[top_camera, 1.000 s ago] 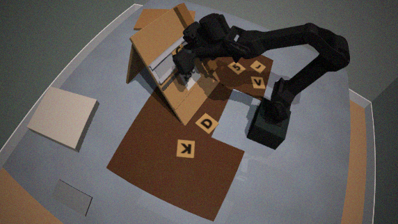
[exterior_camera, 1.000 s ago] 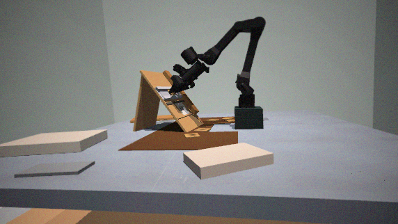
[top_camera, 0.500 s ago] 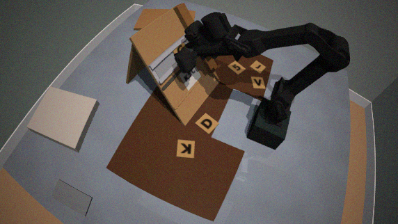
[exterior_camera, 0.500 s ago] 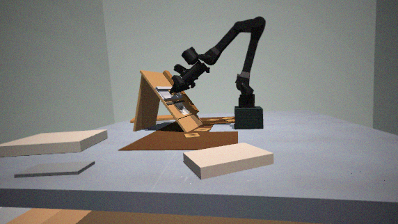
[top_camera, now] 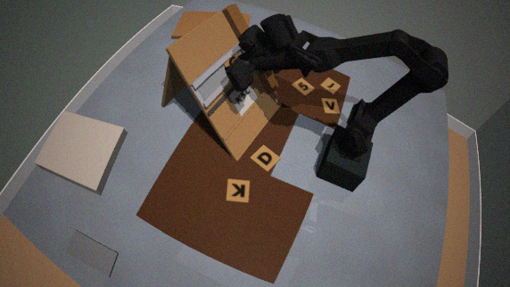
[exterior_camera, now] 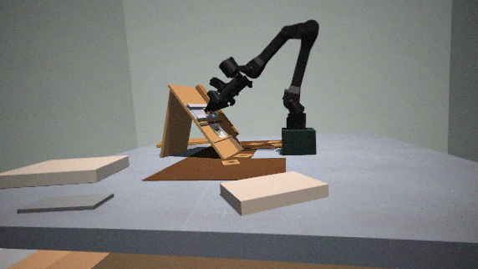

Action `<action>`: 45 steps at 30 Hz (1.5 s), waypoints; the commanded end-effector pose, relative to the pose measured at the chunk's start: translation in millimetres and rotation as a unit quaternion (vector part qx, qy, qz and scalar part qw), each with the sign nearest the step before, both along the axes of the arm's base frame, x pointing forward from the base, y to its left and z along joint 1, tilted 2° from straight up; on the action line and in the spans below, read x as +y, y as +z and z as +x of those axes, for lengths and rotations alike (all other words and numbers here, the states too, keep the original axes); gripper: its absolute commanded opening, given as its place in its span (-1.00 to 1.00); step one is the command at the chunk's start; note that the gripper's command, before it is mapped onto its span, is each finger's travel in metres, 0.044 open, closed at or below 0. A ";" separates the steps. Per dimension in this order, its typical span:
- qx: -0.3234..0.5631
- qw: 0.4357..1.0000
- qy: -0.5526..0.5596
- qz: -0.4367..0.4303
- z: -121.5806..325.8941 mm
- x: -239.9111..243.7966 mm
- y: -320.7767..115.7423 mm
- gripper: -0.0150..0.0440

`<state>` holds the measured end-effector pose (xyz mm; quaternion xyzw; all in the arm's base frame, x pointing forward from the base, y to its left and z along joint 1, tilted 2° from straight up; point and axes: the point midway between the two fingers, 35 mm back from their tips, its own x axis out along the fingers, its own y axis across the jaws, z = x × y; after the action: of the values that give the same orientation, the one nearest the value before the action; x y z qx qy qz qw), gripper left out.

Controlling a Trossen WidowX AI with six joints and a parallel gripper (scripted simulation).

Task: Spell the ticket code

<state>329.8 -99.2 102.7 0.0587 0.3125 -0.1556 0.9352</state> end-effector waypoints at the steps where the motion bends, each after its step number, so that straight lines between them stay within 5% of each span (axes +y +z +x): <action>1: 0.000 1.000 0.002 -0.002 -0.7 -1.8 -0.1 -0.49; 17: 0.000 1.000 0.002 -0.002 -3.4 -9.5 -0.1 -0.49; 28: 0.000 1.000 0.002 -0.002 -6.1 -7.6 2.4 0.49; 45: 0.001 1.000 0.002 -0.002 -19.0 -3.6 13.8 0.51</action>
<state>312.7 -103.5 115.1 0.0585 0.3119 -0.1558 0.9354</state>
